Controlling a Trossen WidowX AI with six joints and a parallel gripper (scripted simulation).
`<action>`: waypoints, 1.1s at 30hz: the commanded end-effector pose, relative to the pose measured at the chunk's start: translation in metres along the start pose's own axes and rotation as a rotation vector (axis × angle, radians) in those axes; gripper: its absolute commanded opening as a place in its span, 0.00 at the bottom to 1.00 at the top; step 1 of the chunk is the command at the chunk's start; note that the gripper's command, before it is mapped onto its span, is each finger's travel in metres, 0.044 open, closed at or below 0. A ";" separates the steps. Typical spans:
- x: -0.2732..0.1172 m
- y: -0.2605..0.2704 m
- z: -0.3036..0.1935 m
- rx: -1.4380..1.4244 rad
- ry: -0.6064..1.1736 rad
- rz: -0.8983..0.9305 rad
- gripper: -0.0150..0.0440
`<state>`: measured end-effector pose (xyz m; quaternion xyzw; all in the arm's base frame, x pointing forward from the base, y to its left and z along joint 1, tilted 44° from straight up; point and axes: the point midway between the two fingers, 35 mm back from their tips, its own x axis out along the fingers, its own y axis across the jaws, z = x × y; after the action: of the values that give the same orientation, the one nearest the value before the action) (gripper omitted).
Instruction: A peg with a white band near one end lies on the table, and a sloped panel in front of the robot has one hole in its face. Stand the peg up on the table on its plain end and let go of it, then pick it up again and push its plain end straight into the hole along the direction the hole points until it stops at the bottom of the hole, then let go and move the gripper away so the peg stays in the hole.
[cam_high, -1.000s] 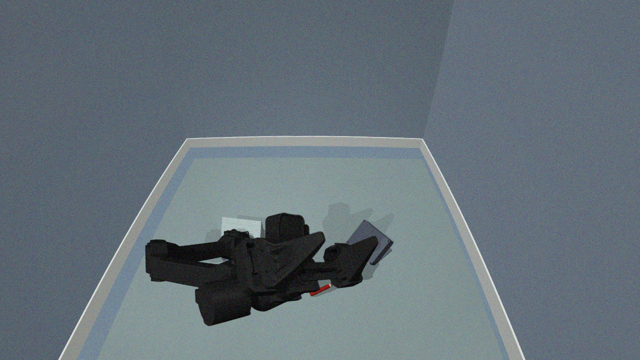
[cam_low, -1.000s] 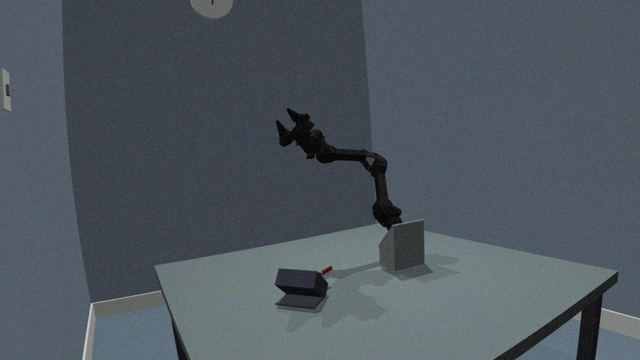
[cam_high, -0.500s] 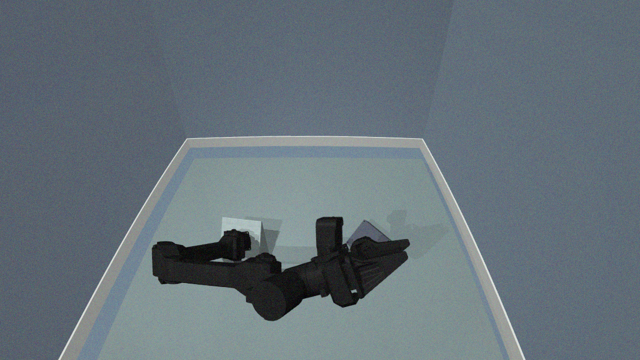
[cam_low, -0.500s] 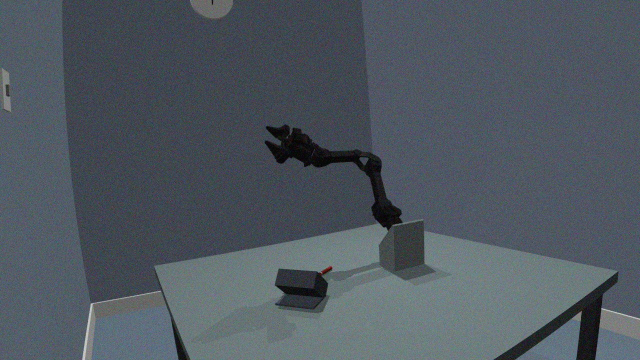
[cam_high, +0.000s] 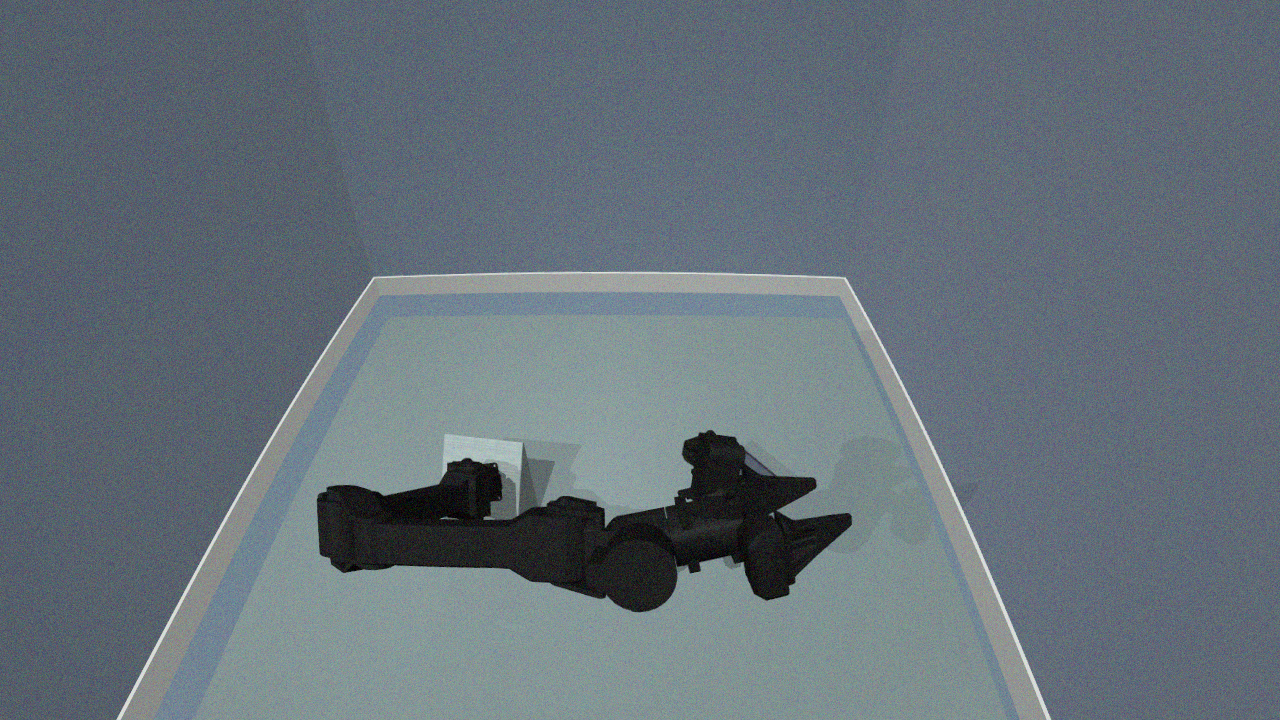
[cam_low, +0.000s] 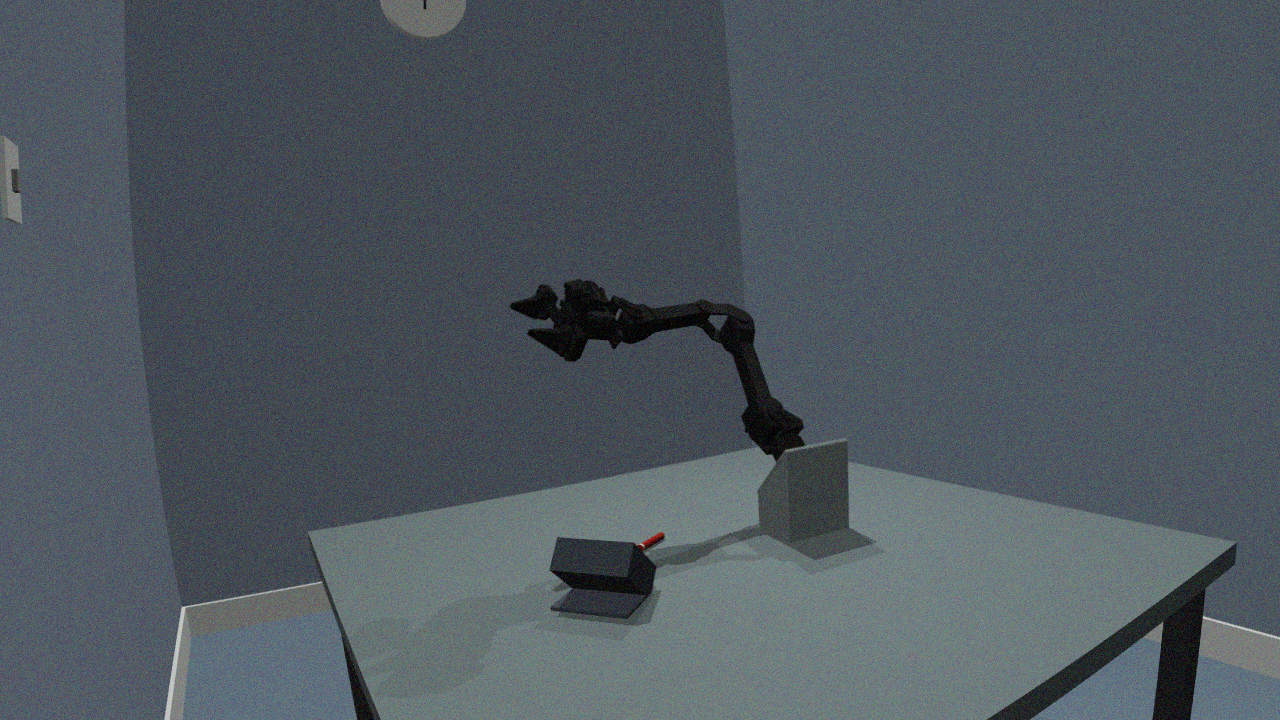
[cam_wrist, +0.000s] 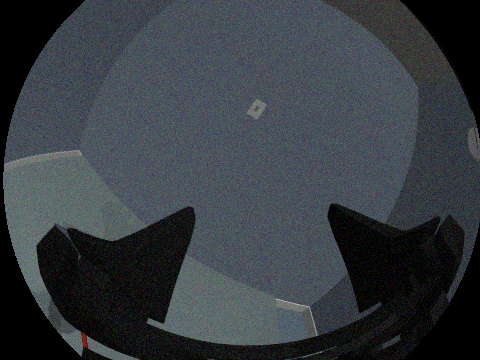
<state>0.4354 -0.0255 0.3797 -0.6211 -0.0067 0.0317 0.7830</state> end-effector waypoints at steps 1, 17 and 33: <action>0.007 0.026 -0.012 0.069 0.065 0.078 1.00; 0.009 0.140 -0.069 0.308 0.436 0.387 1.00; -0.036 0.241 -0.117 0.400 0.897 0.631 1.00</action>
<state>0.4062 -0.0837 0.1364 -0.3966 0.4809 0.0077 0.7819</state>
